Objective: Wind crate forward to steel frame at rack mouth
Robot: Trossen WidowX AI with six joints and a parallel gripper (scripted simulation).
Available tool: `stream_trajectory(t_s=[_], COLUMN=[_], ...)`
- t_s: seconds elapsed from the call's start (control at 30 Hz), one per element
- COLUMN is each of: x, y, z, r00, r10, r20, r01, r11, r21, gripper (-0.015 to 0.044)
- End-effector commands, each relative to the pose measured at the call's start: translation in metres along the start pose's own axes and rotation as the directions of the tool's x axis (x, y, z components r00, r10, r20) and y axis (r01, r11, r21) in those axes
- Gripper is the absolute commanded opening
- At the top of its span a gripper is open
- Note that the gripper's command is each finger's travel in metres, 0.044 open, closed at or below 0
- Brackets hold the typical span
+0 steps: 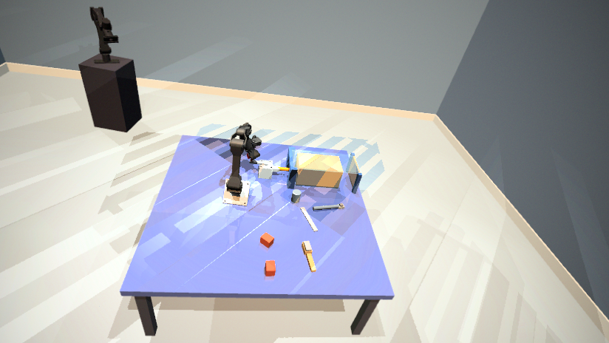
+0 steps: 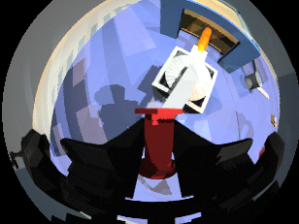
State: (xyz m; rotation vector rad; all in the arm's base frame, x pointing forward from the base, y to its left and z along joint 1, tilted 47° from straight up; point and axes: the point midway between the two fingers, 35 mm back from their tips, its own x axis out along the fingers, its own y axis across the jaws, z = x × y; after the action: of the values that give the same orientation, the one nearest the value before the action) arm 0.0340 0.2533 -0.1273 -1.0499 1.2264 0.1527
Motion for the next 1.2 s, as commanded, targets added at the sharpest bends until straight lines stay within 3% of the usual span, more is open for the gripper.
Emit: stream_trajectory(t_s=[0.0, 1.17], x=[0.0, -0.004], y=[-0.013, -0.068], z=[-0.008, -0.012], r00=[0.999, 0.999], r10=[-0.027, -0.032], r20=[-0.017, -0.018], r01=[0.027, 0.032], r11=[1.0, 0.999], r21=[-0.014, -0.014], gripper=[0.0, 0.0])
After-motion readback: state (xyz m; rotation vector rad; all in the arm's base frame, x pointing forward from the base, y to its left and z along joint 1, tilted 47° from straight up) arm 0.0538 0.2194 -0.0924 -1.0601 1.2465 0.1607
